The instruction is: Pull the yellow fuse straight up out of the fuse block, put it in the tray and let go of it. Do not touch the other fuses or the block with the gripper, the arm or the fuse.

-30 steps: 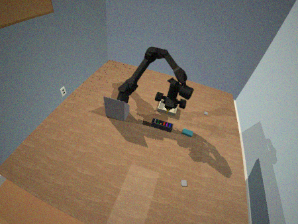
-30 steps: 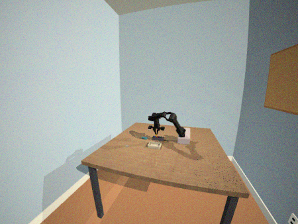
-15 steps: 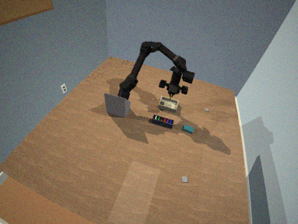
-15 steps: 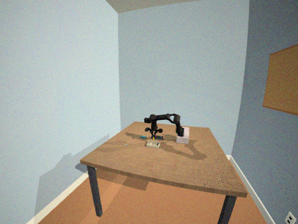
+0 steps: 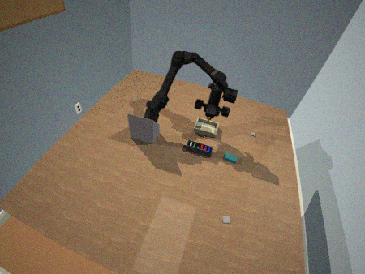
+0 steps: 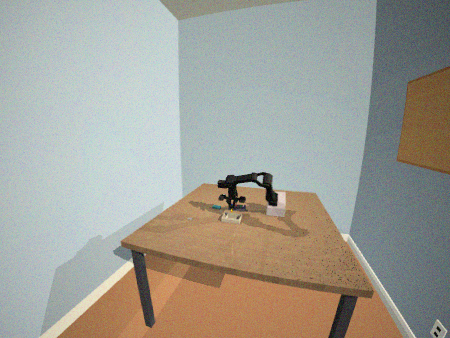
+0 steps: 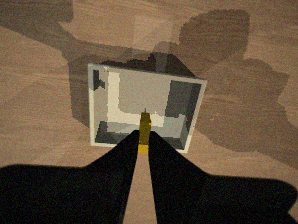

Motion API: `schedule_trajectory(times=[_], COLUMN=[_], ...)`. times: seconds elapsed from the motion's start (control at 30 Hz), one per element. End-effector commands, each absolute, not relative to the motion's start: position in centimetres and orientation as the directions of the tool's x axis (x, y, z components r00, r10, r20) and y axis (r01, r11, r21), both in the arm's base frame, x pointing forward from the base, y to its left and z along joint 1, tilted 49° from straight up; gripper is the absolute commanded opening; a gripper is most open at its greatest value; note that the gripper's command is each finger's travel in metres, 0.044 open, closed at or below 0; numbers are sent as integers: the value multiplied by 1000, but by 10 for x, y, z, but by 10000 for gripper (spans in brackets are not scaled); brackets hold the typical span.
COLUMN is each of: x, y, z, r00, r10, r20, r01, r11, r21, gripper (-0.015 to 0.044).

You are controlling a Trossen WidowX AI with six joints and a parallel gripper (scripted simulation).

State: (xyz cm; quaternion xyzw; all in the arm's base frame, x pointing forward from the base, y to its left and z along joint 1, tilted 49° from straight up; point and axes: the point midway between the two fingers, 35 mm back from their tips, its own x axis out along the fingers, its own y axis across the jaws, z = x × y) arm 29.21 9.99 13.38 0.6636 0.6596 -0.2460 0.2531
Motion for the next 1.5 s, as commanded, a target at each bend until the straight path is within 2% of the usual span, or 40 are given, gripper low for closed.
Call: schedule_trajectory(times=[0.0, 0.43, 0.87, 1.0, 1.47], x=[292, 291, 292, 291, 290], y=[106, 120, 115, 90, 91], z=[130, 118, 122, 144, 143], r00=[8, 8, 8, 8, 6], r10=[754, 755, 752, 754, 754], r20=[-657, -655, -659, -657, -657], r01=[1000, 1000, 1000, 1000, 1000], r11=[-3, -3, -1, -3, -3], r21=[9, 9, 11, 9, 6], gripper=[0, 0, 330, 330, 330])
